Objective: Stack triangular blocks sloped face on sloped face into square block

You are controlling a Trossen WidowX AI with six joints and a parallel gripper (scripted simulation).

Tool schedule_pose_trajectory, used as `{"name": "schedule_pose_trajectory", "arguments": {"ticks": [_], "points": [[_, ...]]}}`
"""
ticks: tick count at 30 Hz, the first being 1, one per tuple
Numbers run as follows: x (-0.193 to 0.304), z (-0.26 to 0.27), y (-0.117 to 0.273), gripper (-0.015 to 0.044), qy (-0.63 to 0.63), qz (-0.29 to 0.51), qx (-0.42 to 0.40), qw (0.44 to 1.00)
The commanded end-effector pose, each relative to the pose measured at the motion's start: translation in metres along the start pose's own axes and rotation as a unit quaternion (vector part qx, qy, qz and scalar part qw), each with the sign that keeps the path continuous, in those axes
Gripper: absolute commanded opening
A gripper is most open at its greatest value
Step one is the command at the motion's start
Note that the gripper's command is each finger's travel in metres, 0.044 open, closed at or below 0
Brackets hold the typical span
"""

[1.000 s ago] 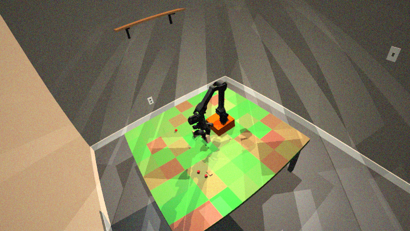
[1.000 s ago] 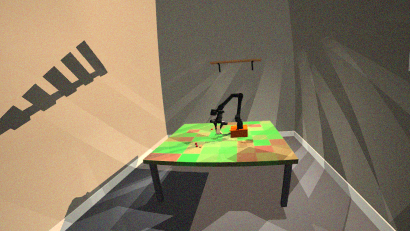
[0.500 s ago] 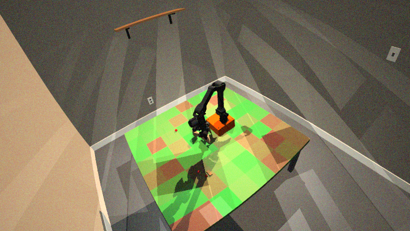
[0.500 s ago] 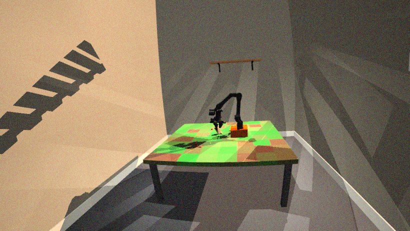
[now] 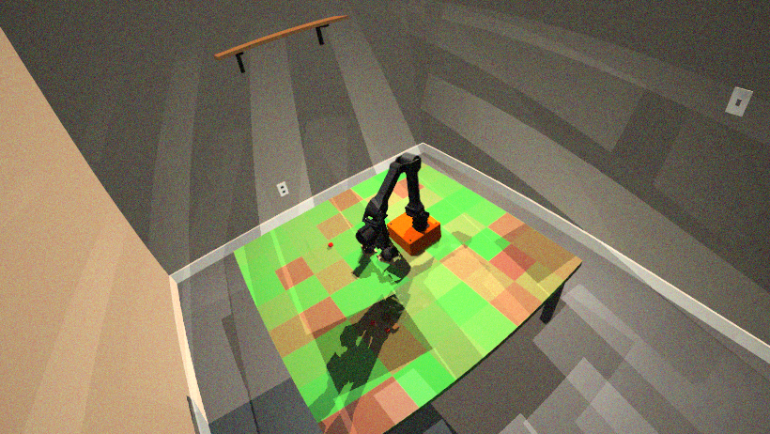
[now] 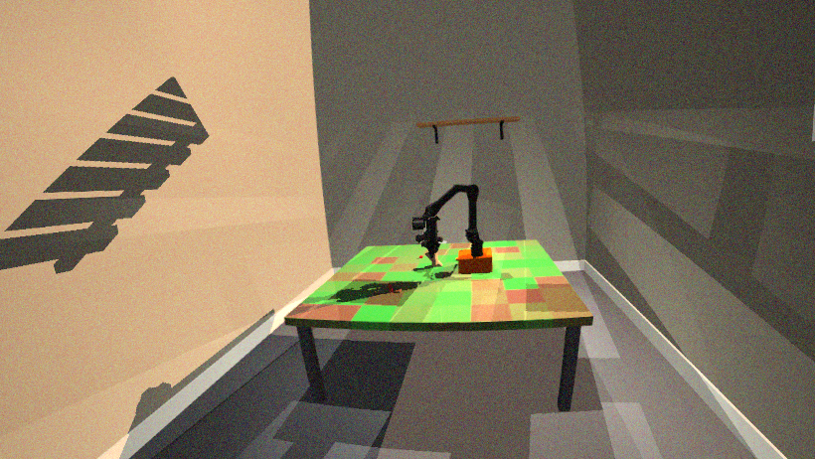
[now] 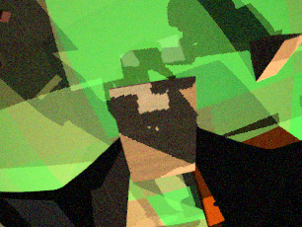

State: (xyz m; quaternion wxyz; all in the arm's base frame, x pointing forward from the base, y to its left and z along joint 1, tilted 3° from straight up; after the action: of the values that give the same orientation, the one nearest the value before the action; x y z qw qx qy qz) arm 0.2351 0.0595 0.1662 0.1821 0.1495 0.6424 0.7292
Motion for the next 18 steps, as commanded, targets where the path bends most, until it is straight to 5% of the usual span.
{"name": "schedule_pose_trajectory", "arguments": {"ticks": [1,18], "points": [[-0.001,0.007,0.003,0.0000,0.057,-0.007,0.019,0.998],[-0.012,-0.010,0.016,0.0000,0.129,-0.010,0.047,0.990]]}}
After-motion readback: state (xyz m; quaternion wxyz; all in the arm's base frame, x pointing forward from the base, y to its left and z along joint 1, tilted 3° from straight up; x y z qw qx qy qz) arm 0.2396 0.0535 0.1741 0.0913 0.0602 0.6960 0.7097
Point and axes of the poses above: the point midway between the two fingers, 35 mm back from their tips, its own y axis back along the fingers, its own z axis across the jaws, x = y × z, the point moved 10 cm from there along y, back along the fingers, and after that the axes turned 14 degrees about -y, right-handed, at the moved point
